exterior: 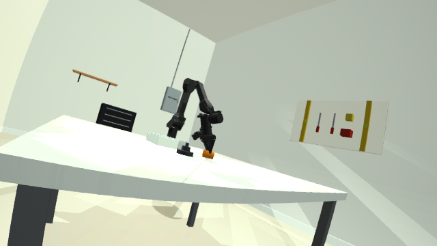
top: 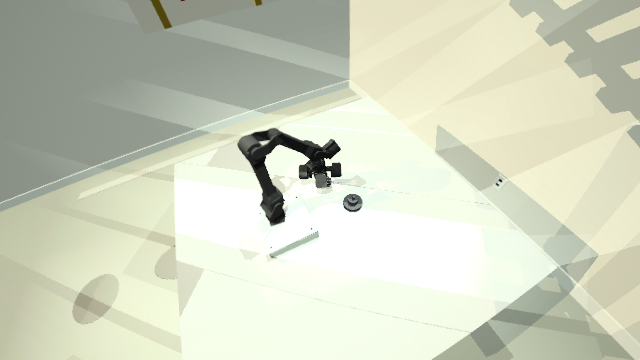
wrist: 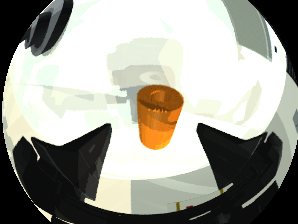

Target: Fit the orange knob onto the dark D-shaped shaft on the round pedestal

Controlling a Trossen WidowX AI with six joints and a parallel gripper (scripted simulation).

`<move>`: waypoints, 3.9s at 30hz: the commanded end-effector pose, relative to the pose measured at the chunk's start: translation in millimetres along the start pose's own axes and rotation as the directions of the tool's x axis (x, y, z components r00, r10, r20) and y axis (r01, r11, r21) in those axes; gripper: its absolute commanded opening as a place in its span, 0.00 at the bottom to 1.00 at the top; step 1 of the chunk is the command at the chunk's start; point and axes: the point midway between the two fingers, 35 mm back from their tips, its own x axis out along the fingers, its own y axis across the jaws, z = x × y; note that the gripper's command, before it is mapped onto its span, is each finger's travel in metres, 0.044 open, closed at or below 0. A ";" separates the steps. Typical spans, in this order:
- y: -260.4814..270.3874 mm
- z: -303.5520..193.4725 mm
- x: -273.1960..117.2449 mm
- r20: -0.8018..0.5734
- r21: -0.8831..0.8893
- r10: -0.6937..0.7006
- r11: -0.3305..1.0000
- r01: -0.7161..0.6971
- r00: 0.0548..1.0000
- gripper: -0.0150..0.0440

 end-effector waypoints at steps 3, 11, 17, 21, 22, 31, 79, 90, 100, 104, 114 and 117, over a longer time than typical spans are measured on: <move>-1.5 6.0 10.0 0.008 -0.002 -0.005 1.000 0.005 1.000 1.00; -2.0 9.6 17.5 0.008 -0.002 -0.005 1.000 0.005 1.000 0.96; -2.0 9.6 17.5 0.008 -0.002 -0.005 1.000 0.005 1.000 0.69; -2.0 9.6 17.5 0.008 -0.002 -0.005 1.000 0.005 1.000 0.66; -2.0 9.6 17.5 0.008 -0.002 -0.005 1.000 0.005 1.000 0.66; -2.0 9.6 17.5 0.008 -0.002 -0.005 1.000 0.005 1.000 0.59; -3.0 -37.6 12.8 0.662 0.002 -0.005 1.000 0.005 0.749 0.56; -3.3 -49.0 16.9 0.791 0.002 -0.004 1.000 0.004 0.611 0.56; -3.6 -57.6 20.9 0.860 0.000 -0.003 1.000 0.006 0.510 0.56; -3.6 -57.8 21.0 0.860 0.000 -0.003 1.000 0.006 0.510 0.56; -4.2 -58.3 20.9 0.857 0.000 -0.005 1.000 0.011 0.515 0.69; -4.2 -58.3 20.9 0.857 0.000 -0.005 1.000 0.011 0.515 0.69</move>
